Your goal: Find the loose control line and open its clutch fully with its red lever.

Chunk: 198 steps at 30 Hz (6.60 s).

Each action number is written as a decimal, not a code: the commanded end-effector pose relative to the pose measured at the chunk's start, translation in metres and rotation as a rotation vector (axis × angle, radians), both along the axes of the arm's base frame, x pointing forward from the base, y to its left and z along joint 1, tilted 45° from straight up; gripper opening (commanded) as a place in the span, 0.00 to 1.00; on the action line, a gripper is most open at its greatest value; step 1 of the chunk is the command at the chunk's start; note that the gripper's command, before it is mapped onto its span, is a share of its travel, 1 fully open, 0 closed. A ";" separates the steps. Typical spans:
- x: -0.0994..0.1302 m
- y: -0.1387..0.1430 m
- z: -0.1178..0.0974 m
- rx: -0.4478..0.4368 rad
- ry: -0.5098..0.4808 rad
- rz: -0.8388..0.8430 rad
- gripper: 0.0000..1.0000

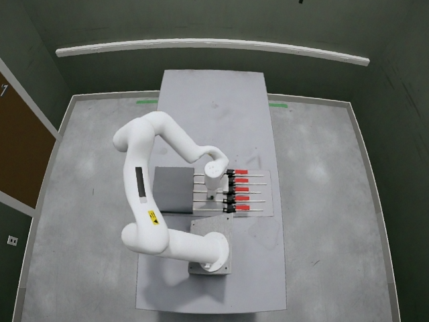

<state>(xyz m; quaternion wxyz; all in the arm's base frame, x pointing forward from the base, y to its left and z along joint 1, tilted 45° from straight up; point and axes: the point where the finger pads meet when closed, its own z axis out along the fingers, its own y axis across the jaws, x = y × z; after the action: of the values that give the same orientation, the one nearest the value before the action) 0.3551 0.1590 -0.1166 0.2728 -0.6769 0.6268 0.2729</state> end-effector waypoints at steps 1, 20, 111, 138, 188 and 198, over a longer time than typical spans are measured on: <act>0.001 -0.014 0.014 0.000 -0.001 -0.001 0.00; 0.003 -0.050 0.050 0.000 -0.001 -0.001 0.00; 0.057 -0.045 0.050 0.000 -0.001 -0.001 0.00; 0.055 0.009 -0.004 0.000 -0.001 -0.001 0.00; 0.080 0.016 -0.008 0.000 -0.001 -0.001 0.00; 0.087 0.016 -0.008 0.000 -0.001 -0.001 0.00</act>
<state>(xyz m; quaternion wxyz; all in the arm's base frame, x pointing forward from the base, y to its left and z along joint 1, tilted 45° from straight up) 0.4393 0.1754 -0.1252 0.2723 -0.6769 0.6269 0.2733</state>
